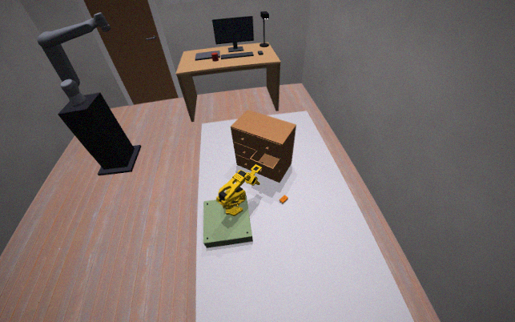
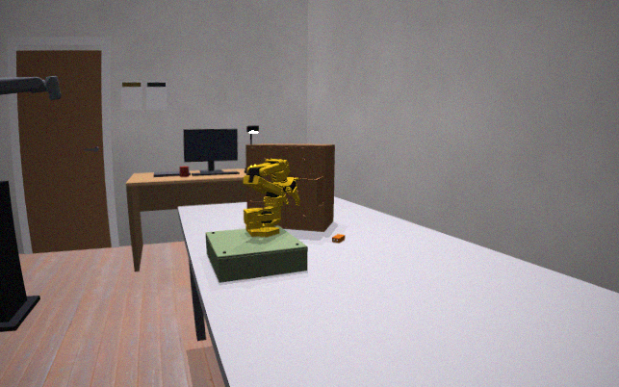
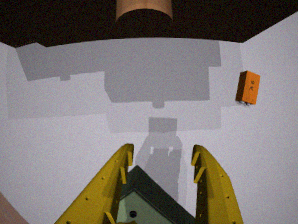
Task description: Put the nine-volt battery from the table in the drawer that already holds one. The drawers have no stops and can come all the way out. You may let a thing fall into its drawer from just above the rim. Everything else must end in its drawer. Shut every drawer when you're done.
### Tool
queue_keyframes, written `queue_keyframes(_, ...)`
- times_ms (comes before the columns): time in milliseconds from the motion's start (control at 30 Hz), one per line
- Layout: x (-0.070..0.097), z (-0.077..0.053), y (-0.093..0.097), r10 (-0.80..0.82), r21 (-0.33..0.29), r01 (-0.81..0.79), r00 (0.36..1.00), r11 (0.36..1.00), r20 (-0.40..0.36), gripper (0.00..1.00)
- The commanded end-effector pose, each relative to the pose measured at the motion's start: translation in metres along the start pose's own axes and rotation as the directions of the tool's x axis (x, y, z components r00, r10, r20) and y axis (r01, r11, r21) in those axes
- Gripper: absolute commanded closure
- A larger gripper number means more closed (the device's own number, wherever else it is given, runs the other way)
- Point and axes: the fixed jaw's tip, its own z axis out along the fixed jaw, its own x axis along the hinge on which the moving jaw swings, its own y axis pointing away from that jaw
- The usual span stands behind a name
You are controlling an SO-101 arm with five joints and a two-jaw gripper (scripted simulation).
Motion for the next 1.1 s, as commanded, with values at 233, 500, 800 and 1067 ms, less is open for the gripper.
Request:
queue_keyframes(233, -0.011, -0.009, -0.002, 0.002, 0.005, -0.002, 1.0, 1.0, 0.031, 0.79)
queue_keyframes(500, -0.04, -0.04, -0.005, 0.012, 0.013, -0.013, 0.994, 1.0, 0.106, 0.79)
queue_keyframes(800, -0.061, -0.068, -0.007, 0.02, 0.019, -0.024, 0.985, 1.0, 0.171, 0.79)
queue_keyframes(1067, -0.08, -0.1, -0.009, 0.028, 0.025, -0.036, 0.969, 0.999, 0.244, 0.79)
